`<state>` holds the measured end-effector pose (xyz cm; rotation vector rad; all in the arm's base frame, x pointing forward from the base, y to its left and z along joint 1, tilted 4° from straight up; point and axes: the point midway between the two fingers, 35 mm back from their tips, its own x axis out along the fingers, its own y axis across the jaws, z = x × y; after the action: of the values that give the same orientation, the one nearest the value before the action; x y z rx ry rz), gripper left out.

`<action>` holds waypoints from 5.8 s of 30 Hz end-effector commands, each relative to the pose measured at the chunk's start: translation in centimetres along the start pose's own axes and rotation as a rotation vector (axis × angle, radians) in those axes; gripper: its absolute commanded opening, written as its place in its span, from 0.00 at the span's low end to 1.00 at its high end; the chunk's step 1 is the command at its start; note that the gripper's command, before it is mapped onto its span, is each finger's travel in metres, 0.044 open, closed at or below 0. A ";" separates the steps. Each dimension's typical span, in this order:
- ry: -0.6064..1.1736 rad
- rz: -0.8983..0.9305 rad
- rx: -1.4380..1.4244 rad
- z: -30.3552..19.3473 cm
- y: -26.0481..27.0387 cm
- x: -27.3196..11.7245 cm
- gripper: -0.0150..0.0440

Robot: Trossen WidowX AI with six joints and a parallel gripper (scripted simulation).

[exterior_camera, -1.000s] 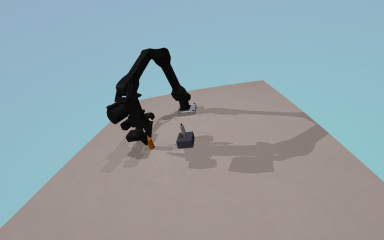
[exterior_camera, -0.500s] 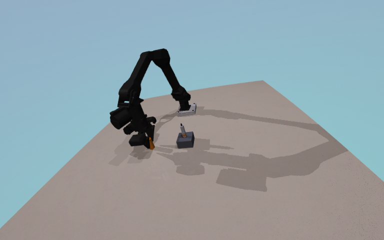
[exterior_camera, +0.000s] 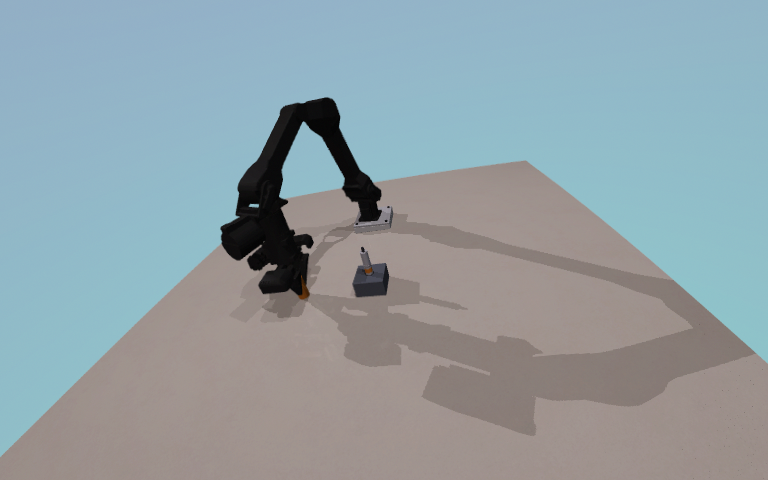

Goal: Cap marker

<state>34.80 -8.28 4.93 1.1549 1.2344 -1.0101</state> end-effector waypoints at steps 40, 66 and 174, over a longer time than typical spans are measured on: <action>0.001 -0.002 0.005 -6.3 1.0 -8.3 0.25; 0.010 -0.001 0.004 -15.5 0.0 -11.8 0.25; 0.011 0.008 -1.515 -17.1 -0.5 -12.9 0.25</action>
<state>30.48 8.04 18.45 0.1458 1.4808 -0.0553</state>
